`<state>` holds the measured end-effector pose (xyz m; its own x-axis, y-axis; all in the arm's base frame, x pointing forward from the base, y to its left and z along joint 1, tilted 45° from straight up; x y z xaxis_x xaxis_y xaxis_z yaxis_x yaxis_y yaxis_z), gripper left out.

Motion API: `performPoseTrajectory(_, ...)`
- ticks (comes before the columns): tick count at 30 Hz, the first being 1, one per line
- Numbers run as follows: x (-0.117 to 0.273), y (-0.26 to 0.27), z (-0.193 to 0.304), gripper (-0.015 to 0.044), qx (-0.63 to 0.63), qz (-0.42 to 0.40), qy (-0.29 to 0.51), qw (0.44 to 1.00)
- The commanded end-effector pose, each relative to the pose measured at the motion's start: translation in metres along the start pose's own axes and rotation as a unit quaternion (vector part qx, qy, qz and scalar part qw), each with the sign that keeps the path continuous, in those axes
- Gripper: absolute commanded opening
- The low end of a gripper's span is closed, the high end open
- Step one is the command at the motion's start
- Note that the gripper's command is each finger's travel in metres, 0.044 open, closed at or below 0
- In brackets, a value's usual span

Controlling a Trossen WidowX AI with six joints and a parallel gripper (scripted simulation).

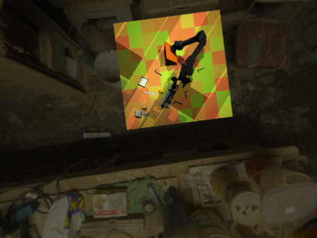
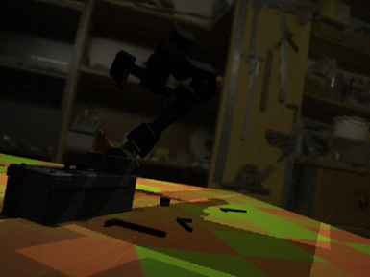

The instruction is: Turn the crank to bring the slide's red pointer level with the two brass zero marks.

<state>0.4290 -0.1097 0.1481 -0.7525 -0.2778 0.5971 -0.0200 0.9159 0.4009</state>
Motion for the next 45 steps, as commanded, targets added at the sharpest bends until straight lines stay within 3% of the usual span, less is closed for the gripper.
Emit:
performPoseTrajectory(1, -0.009, -0.019, 0.005, 0.0440, -0.033, -0.010, 0.019, 0.999)
performPoseTrajectory(13, -0.040, -0.081, 0.038, 0.0440, -0.148, -0.049, 0.080, 0.984)
performPoseTrajectory(23, -0.072, -0.063, 0.074, 0.0440, -0.150, -0.050, 0.081, 0.984)
performPoseTrajectory(45, -0.064, -0.069, 0.064, 0.0440, -0.150, -0.050, 0.082, 0.984)
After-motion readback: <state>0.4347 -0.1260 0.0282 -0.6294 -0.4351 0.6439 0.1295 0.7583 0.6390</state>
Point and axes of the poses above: the point midway between the two fingers, 35 mm back from their tips, its own x axis back along the fingers, its own y axis across the jaws, z = x × y, the point moved 4 cm from there along x, back along the fingers, and after that the axes turned 5 degrees about x, right-handed, at the moved point
